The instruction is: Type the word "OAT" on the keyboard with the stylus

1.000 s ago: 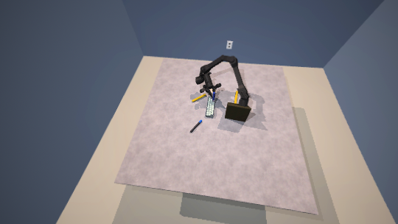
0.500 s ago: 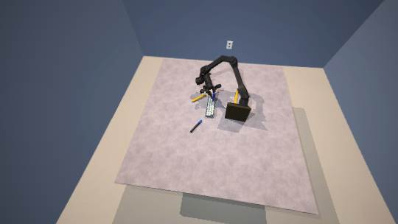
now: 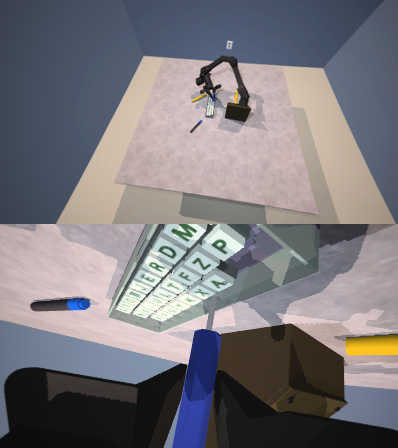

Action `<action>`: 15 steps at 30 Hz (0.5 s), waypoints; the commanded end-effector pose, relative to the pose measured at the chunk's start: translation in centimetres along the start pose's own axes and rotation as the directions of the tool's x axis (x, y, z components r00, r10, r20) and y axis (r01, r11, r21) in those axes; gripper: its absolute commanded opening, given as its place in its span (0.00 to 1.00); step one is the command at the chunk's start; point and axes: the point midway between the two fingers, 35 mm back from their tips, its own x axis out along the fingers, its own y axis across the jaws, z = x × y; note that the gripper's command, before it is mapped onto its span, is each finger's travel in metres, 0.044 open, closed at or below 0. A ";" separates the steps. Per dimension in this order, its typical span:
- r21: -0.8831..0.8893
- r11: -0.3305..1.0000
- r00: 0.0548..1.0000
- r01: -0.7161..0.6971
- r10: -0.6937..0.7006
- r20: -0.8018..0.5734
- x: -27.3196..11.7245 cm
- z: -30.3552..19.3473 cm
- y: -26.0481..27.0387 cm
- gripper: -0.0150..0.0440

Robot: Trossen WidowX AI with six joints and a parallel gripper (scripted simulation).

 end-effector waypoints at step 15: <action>-0.005 1.000 1.000 0.003 -0.003 0.002 0.4 0.7 0.0 0.39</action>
